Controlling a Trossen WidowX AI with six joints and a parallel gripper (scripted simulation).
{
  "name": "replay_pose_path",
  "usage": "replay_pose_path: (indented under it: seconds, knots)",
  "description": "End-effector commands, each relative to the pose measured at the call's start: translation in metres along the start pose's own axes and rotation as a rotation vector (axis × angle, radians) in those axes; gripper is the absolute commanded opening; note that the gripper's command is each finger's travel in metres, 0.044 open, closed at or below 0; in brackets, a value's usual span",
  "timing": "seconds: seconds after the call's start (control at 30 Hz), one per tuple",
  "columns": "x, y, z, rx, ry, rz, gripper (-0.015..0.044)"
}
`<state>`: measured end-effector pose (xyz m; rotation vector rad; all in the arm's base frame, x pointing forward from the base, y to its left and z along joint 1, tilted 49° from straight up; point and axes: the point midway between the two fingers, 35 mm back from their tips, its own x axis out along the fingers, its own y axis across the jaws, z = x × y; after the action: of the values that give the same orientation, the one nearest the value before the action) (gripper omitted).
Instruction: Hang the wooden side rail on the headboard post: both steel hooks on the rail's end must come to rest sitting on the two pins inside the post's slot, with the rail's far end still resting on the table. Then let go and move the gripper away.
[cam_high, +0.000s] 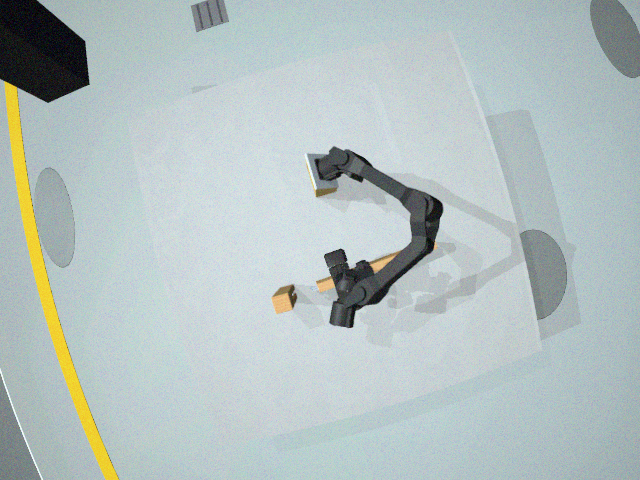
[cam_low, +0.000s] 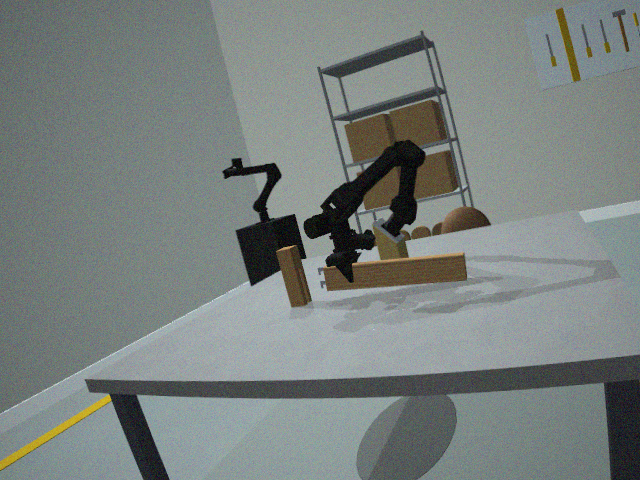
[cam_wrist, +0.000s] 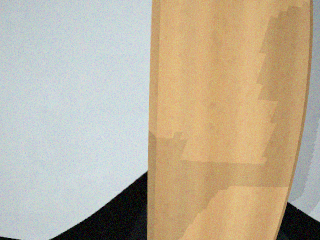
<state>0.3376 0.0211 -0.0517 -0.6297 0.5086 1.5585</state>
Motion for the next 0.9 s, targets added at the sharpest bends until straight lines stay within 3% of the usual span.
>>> replay_pose_path:
  seconds: [0.0,0.87]
  knots:
    - [-0.0051,-0.0025,-0.0015,-0.005,0.002,-0.013,0.0000]
    - [-0.0034,-0.0050,-0.0043,-0.005,0.002,-0.013,0.0000]
